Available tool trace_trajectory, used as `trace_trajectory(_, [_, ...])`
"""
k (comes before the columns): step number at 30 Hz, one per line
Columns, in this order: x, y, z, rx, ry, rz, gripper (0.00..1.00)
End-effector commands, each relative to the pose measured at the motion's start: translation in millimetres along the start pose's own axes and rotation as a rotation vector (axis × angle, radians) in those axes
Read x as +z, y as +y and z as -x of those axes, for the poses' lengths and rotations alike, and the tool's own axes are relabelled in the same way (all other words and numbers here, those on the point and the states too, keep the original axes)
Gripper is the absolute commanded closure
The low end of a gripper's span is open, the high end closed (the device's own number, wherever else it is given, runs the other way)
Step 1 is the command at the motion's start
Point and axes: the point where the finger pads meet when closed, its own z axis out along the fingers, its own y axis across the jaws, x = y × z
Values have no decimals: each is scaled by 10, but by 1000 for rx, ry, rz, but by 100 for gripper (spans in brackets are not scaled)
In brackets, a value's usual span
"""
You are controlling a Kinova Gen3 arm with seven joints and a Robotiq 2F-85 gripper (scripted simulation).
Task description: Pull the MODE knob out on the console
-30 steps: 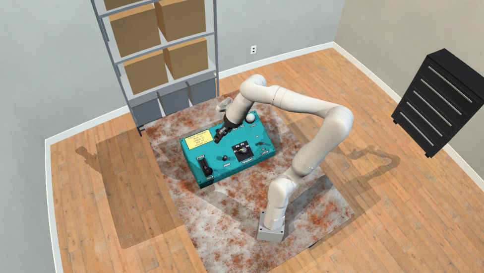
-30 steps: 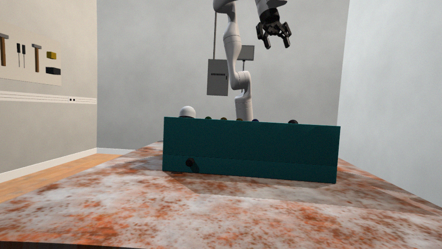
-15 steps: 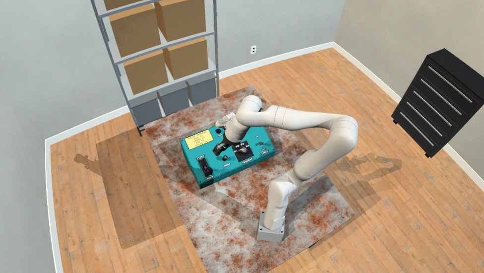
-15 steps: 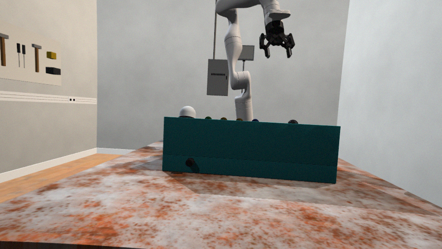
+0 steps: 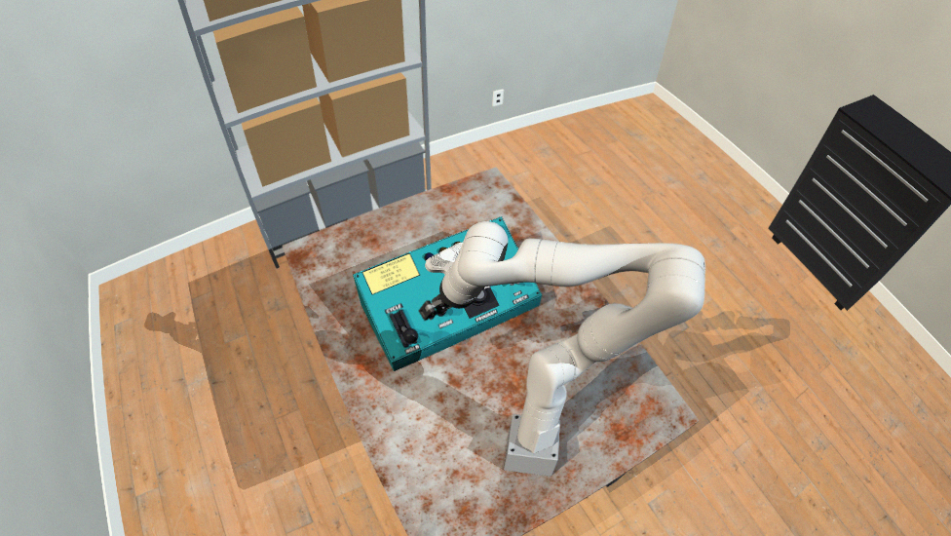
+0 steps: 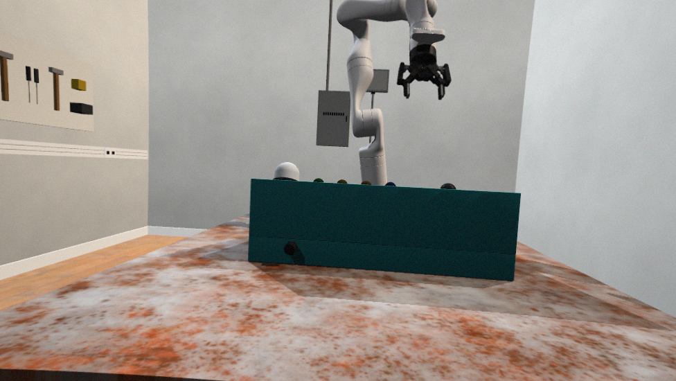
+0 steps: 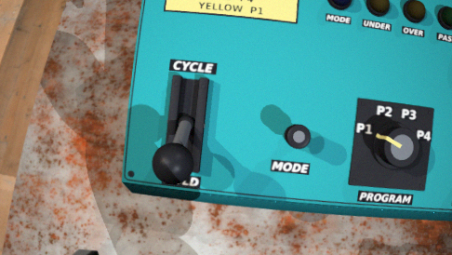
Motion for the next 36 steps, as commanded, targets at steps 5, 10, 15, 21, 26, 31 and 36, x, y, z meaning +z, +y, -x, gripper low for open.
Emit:
trace_trajectory(5, [25, 3, 53, 25, 14, 26, 0])
trace_trajectory(10, [37, 6, 74, 35, 19, 35, 0])
trace_trajectory(15, [41, 7, 80, 37, 21, 37, 0])
trace_trajectory(21, [41, 7, 80, 37, 21, 37, 0])
trace_trajectory(26, [41, 7, 80, 37, 21, 37, 0])
trace_trajectory(31, [41, 7, 80, 37, 21, 37, 0])
trace_trajectory(36, [41, 7, 80, 37, 21, 37, 0])
